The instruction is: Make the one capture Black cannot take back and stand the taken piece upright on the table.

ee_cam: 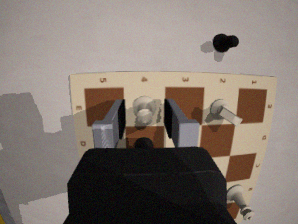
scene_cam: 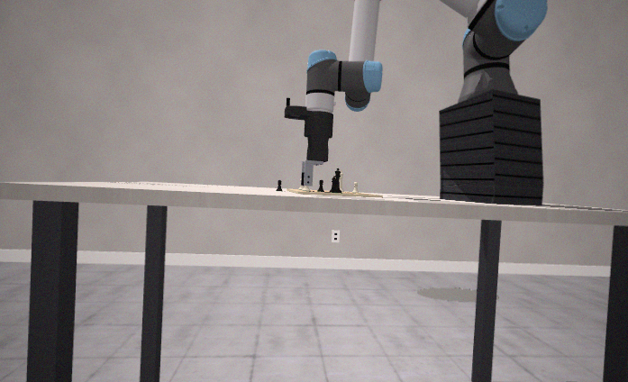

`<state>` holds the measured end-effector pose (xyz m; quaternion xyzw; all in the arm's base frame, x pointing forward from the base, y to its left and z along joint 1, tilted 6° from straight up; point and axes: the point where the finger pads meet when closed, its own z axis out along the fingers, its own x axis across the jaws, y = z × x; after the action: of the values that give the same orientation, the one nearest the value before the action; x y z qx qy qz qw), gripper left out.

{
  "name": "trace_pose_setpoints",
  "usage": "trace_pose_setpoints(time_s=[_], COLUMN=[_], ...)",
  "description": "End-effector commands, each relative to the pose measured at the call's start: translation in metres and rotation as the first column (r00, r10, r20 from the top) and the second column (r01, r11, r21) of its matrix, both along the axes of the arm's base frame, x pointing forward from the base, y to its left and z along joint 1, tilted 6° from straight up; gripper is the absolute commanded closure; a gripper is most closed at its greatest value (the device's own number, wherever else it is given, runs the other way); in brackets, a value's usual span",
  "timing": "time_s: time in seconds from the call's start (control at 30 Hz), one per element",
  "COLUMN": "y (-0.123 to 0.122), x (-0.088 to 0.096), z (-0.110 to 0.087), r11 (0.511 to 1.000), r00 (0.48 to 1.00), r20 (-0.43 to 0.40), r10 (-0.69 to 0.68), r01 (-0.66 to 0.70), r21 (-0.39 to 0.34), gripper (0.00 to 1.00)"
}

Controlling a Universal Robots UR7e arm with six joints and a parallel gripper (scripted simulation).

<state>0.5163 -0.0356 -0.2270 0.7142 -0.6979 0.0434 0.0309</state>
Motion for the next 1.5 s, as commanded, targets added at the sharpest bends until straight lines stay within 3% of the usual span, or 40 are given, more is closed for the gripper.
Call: trace_pose_setpoints(time_s=[0.0,0.23,0.6,0.67,0.87,1.13,1.17,1.47], y=[0.000,0.001,0.006,0.006,0.008,0.009,0.009,0.009], x=[0.001,0.000,-0.001,-0.001,-0.001,-0.001,-0.001,-0.001], z=[0.001,0.007,0.056,0.056,0.081,0.090,0.090,0.090], r11=[1.000,1.000,1.000,1.000,1.000,1.000,1.000,1.000], r00=[1.000,1.000,1.000,1.000,1.000,1.000,1.000,1.000], r20=[0.001,0.001,0.001,0.001,0.001,0.001,0.001,0.001], r10=[0.000,0.000,0.000,0.000,0.000,0.000,0.000,0.000], r01=[0.000,0.000,0.000,0.000,0.000,0.000,0.000,0.000], r21=[0.000,0.000,0.000,0.000,0.000,0.000,0.000,0.000], gripper=[0.27,0.27,0.27,0.27,0.27,0.27,0.00,0.00])
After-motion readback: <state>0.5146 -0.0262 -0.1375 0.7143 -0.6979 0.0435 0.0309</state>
